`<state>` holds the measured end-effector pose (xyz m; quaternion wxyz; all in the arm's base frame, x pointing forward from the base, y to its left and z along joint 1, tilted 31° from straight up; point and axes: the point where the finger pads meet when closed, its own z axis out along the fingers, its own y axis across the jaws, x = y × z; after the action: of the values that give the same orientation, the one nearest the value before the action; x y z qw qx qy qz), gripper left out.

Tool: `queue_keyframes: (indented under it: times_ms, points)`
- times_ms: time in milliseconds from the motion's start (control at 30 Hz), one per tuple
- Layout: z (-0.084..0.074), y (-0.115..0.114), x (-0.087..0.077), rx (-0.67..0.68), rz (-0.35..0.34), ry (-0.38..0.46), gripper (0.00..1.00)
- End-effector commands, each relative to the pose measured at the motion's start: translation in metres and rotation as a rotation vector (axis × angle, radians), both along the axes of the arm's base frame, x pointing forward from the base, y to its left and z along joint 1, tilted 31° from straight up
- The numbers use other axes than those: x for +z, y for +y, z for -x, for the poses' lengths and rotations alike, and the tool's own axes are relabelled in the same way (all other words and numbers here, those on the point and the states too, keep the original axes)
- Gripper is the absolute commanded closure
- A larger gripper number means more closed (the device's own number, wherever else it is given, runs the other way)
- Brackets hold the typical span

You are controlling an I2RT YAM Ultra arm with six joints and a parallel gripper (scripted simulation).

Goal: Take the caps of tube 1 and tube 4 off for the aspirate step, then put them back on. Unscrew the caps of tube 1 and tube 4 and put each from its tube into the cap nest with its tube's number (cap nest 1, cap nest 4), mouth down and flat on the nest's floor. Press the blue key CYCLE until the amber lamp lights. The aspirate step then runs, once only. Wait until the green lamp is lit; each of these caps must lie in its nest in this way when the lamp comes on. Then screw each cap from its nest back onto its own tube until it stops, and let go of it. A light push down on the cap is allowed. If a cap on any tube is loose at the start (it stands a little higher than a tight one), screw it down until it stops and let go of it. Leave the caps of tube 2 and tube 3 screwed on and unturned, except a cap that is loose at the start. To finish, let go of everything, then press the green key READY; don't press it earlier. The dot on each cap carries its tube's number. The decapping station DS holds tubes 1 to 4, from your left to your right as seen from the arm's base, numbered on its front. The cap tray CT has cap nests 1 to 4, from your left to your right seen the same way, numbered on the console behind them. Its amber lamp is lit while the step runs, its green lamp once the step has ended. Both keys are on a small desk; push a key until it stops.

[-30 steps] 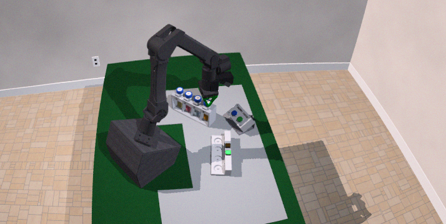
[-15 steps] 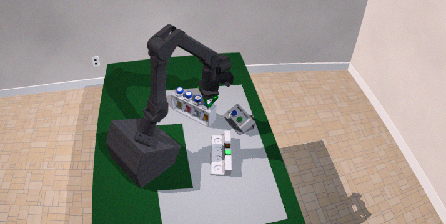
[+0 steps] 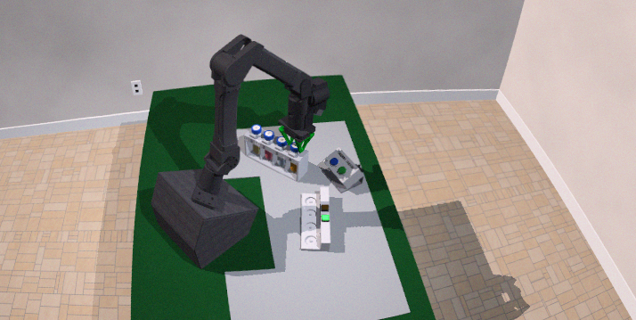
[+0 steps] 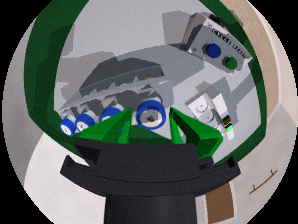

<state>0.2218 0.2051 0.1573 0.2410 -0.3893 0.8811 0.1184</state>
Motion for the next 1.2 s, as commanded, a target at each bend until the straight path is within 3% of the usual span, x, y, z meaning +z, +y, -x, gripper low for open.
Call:
queue_keyframes:
  times_ms: [0, 133, 333, 367, 833, 1167]
  points:
    - [-0.0005, 0.0004, 0.0039, 0.108, 0.035, -0.060, 0.51]
    - [-0.0002, 0.0001, 0.0037, 0.232, 0.084, -0.118, 0.51]
    - [0.0002, -0.0004, 0.0036, 0.232, 0.084, -0.118, 0.51]
    - [0.0002, -0.0004, 0.0036, 0.232, 0.084, -0.118, 1.00]
    - [0.0002, -0.0004, 0.0036, 0.232, 0.084, -0.118, 1.00]
    - [0.0000, -0.0002, 0.0032, 0.005, -0.006, -0.011, 1.00]
